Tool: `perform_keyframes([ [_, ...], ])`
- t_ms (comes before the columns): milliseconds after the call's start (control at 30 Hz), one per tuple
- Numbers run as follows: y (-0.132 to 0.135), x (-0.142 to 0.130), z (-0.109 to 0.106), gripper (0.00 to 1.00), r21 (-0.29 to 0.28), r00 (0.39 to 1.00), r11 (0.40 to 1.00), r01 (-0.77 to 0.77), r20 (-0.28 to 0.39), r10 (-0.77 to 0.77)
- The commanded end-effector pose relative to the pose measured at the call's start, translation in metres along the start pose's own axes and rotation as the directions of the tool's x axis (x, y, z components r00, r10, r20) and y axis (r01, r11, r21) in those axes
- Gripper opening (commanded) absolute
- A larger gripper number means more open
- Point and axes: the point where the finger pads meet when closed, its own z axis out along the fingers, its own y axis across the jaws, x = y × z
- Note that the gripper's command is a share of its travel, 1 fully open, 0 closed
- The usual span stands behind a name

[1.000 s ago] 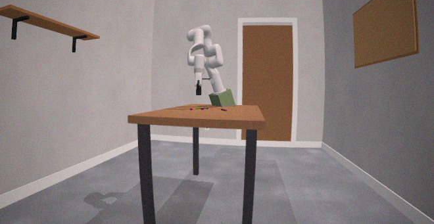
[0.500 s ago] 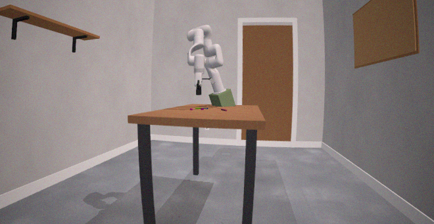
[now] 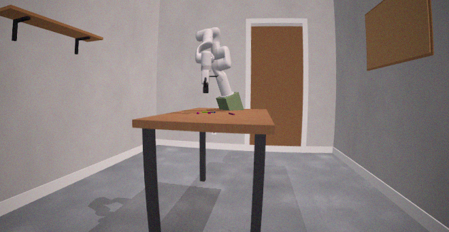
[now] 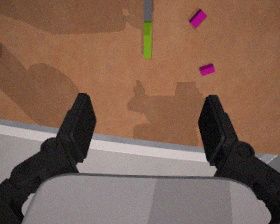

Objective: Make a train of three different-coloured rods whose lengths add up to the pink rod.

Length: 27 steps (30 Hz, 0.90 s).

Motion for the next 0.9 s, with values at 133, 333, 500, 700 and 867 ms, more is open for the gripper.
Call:
perform_keyframes([
  [133, 0.000, -0.001, -0.045, 1.00, 0.000, 1.000, 1.000, 0.000, 0.000, 0.000],
  [333, 0.000, -0.001, -0.050, 1.00, 0.000, 1.000, 1.000, 0.000, 0.000, 0.000],
  [500, 0.000, -0.001, -0.051, 1.00, 0.000, 1.000, 1.000, 0.000, 0.000, 0.000],
  [700, 0.000, -0.001, -0.051, 1.00, 0.000, 1.000, 1.000, 0.000, 0.000, 0.000],
  [867, 0.000, -0.001, -0.051, 1.00, 0.000, 1.000, 1.000, 0.000, 0.000, 0.000],
])
